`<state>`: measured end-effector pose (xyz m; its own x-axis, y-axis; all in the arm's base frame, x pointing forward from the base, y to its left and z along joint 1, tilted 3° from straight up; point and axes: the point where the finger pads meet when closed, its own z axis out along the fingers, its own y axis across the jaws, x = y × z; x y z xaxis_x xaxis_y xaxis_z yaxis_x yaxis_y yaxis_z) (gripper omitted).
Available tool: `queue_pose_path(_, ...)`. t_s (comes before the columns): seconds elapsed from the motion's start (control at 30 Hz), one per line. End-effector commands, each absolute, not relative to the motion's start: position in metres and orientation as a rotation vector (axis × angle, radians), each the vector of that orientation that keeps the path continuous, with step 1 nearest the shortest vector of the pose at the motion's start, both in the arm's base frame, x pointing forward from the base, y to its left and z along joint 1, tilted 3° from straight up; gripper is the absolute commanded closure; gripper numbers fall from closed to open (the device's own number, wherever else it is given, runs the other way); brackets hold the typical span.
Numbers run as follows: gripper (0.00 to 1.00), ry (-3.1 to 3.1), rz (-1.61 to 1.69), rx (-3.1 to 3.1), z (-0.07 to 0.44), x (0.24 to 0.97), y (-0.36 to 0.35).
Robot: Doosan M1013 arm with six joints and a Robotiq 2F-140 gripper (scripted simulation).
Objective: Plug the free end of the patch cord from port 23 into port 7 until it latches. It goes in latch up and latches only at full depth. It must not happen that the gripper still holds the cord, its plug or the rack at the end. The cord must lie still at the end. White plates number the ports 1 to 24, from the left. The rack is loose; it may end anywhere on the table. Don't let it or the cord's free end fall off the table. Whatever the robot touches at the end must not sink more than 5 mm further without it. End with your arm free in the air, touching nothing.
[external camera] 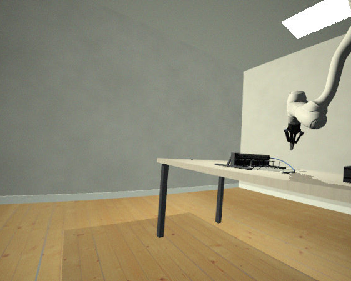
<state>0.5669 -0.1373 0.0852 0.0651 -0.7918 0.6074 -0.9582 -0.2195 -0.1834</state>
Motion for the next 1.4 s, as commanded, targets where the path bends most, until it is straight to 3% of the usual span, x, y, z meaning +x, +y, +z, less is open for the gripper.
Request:
queue_pose_path(0.0,1.0,-1.85,0.699,2.091,0.068,0.548,-0.104)
queue_pose_path(0.77,1.0,-2.139,-0.013,2.232,0.028,0.486,0.113)
queue_pose_path(1.37,1.0,-2.16,-0.074,2.246,0.028,0.483,0.133)
